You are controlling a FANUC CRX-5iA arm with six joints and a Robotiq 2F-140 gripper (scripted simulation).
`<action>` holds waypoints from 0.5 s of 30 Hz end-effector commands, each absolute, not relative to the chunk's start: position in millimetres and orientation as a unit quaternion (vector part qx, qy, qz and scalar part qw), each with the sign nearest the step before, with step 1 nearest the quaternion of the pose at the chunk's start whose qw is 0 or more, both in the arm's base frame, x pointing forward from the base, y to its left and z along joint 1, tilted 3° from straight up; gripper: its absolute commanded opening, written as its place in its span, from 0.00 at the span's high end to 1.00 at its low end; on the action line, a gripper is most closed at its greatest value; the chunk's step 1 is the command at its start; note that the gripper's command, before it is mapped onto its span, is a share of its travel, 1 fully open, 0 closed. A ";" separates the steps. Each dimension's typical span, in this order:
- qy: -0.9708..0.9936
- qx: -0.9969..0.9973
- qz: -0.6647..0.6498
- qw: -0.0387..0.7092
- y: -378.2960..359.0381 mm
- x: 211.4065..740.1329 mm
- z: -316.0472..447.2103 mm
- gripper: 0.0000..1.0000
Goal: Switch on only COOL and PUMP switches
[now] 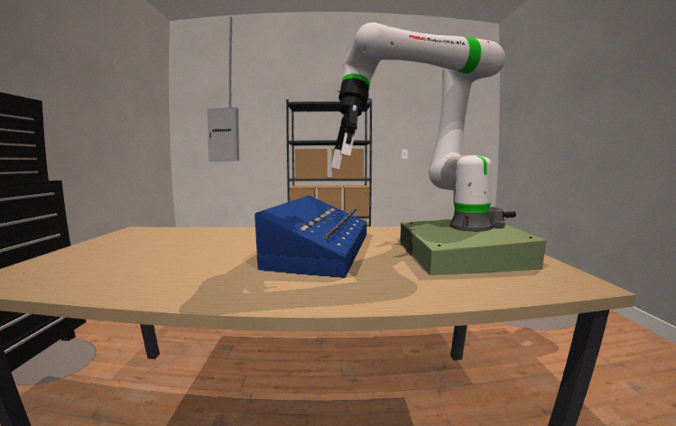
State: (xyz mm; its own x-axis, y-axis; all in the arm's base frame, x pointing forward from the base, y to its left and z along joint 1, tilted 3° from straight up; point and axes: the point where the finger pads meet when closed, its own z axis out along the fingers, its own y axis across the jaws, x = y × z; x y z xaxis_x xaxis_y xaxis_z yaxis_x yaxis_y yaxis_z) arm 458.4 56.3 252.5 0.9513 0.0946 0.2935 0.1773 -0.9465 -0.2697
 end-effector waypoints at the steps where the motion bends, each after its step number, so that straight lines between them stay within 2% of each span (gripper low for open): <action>1: -0.070 -0.977 -0.140 0.148 56.5 457.5 254.9 0.00; 15: -0.070 -0.977 -0.140 0.148 58.3 448.3 274.3 0.00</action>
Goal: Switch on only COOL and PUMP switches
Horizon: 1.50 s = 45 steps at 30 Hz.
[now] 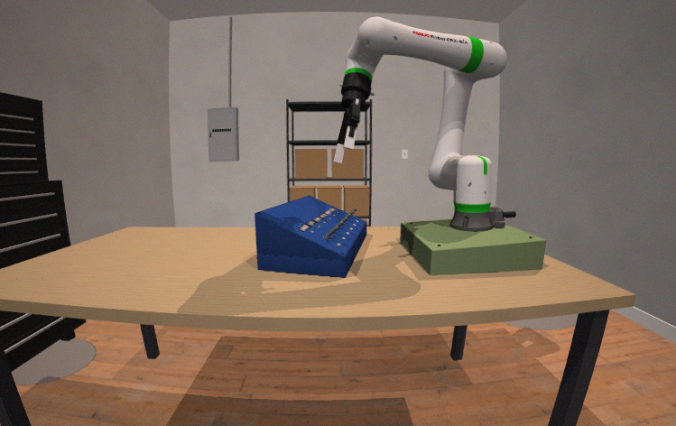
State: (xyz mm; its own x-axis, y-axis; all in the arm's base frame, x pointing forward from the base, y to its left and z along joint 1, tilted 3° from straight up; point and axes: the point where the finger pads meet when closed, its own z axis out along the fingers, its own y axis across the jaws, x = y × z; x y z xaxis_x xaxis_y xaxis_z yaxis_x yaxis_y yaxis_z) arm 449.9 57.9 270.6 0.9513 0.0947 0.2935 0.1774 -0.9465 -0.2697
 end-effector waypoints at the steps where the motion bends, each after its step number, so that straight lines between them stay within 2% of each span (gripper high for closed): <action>1: -0.070 -0.977 -0.140 0.148 58.3 448.3 274.3 0.00; 22: -0.064 -0.978 -0.137 0.144 59.5 444.3 278.5 0.00; 37: 0.052 -0.990 -0.126 0.042 79.7 440.2 218.7 0.00; 45: 0.082 -0.986 -0.146 0.013 93.7 441.8 204.9 0.00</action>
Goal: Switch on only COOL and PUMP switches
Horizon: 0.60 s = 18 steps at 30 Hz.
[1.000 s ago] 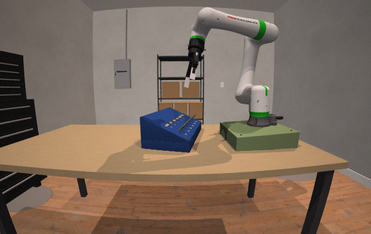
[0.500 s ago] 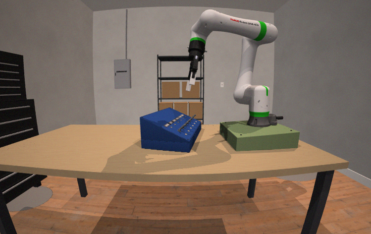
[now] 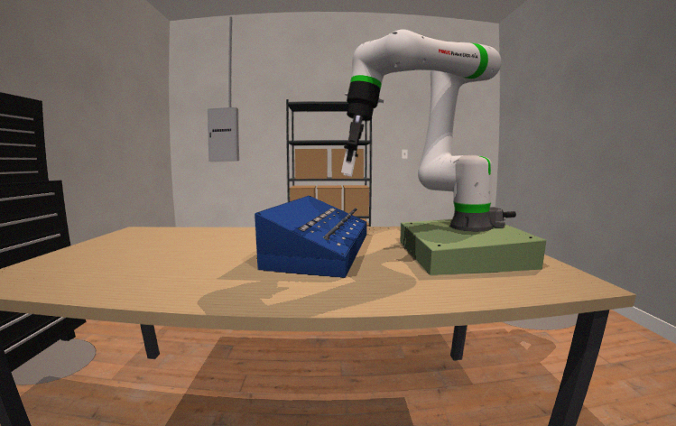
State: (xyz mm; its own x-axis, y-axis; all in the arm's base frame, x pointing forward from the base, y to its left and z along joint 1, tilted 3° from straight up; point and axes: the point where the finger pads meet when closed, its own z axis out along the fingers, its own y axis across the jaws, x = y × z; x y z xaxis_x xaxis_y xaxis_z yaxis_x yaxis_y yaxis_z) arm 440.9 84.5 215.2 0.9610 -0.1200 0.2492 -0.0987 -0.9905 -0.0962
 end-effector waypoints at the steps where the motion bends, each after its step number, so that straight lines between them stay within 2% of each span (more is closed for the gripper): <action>1: 0.082 -0.986 -0.146 0.013 93.7 441.8 204.9 0.00; 18: 0.125 -0.967 -0.221 -0.014 148.0 443.3 184.3 0.00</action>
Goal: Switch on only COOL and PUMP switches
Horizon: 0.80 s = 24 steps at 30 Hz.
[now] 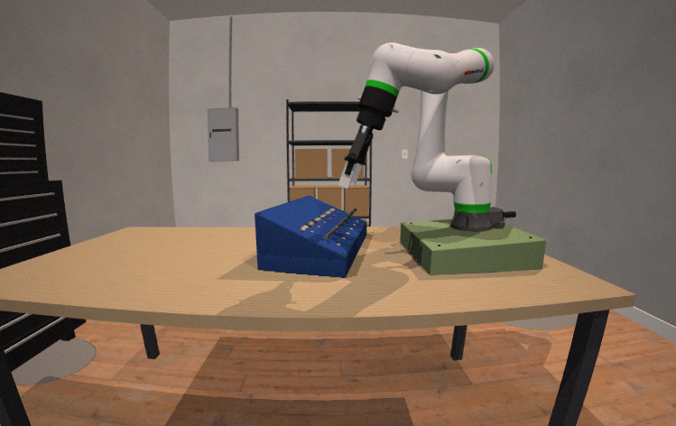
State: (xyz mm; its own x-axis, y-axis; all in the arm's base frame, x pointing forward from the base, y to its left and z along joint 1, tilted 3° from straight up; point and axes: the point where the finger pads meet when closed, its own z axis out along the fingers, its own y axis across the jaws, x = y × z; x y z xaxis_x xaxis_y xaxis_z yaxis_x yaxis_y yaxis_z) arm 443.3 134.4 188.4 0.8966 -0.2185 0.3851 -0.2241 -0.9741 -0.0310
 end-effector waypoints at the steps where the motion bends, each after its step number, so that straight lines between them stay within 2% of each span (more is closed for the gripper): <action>1: -0.125 0.967 0.223 0.014 149.0 443.2 184.1 0.00; 8: -0.125 0.967 0.223 0.014 149.1 443.2 184.0 0.00; 9: -0.125 0.967 0.223 0.014 149.1 443.2 184.0 0.56; 24: -0.125 0.967 0.223 0.014 149.1 443.2 184.0 0.56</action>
